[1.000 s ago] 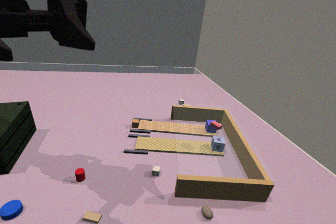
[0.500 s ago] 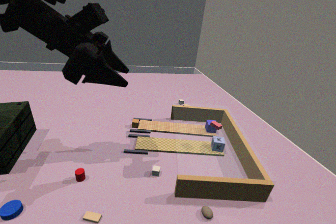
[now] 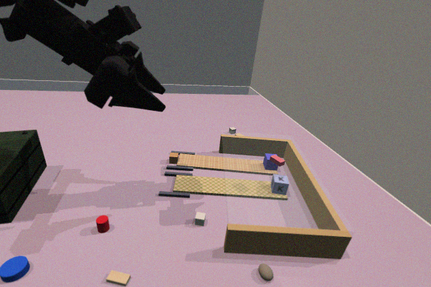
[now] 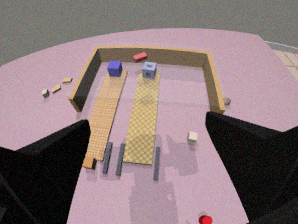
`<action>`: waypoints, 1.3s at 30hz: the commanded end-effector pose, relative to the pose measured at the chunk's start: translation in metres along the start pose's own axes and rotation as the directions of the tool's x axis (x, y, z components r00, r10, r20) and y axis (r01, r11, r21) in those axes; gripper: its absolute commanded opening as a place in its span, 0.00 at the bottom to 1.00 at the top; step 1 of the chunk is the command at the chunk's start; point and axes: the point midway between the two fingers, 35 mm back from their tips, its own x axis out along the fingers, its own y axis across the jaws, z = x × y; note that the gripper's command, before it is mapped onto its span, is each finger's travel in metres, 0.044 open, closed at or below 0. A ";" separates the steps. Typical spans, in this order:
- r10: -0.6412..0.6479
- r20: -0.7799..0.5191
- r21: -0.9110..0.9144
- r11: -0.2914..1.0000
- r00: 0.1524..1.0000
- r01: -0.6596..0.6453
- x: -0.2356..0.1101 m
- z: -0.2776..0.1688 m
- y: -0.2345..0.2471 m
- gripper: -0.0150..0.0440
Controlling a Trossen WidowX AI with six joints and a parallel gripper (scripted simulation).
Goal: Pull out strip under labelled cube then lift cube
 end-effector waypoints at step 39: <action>-0.012 -0.817 0.092 0.984 0.577 0.150 0.133 -0.049 0.019 0.25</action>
